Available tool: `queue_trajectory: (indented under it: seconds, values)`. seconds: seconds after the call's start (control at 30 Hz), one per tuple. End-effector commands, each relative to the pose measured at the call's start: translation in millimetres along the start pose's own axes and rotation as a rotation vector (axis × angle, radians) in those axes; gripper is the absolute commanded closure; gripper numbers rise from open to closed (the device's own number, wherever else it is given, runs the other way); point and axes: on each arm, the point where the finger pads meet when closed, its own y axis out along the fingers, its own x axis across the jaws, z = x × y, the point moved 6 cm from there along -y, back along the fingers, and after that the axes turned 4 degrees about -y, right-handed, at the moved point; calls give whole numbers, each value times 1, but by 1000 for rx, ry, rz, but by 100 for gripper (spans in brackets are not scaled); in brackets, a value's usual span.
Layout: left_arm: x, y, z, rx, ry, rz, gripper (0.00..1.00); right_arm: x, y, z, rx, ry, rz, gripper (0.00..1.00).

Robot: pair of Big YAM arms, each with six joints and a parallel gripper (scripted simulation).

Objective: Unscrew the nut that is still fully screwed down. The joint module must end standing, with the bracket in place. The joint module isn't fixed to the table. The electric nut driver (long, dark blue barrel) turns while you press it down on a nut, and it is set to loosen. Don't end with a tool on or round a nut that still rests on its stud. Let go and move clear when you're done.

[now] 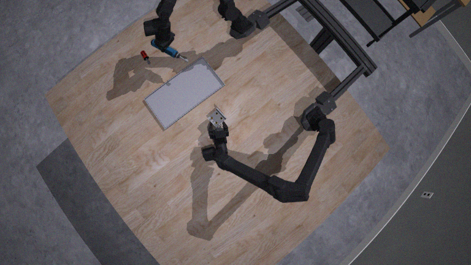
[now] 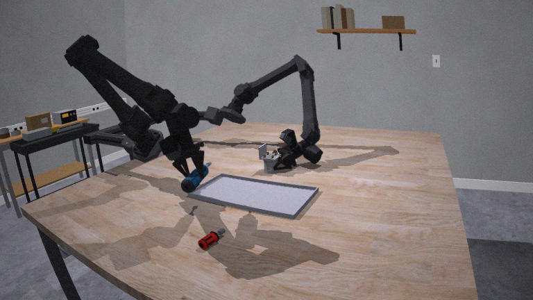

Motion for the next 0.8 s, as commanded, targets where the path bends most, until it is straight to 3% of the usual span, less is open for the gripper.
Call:
queue_trajectory:
  seconds: [0.0,0.27,0.43,0.77]
  values:
    - [2,8,-15,8,32,14,41,1,-19,-34,-40,99,-9,58]
    - [2,8,-15,8,32,14,41,-23,-29,-47,-29,189,52,58]
    - [2,8,-15,8,32,14,41,-14,-33,-41,-24,168,32,58]
    - [2,8,-15,8,32,14,41,-53,-43,-60,-23,302,131,58]
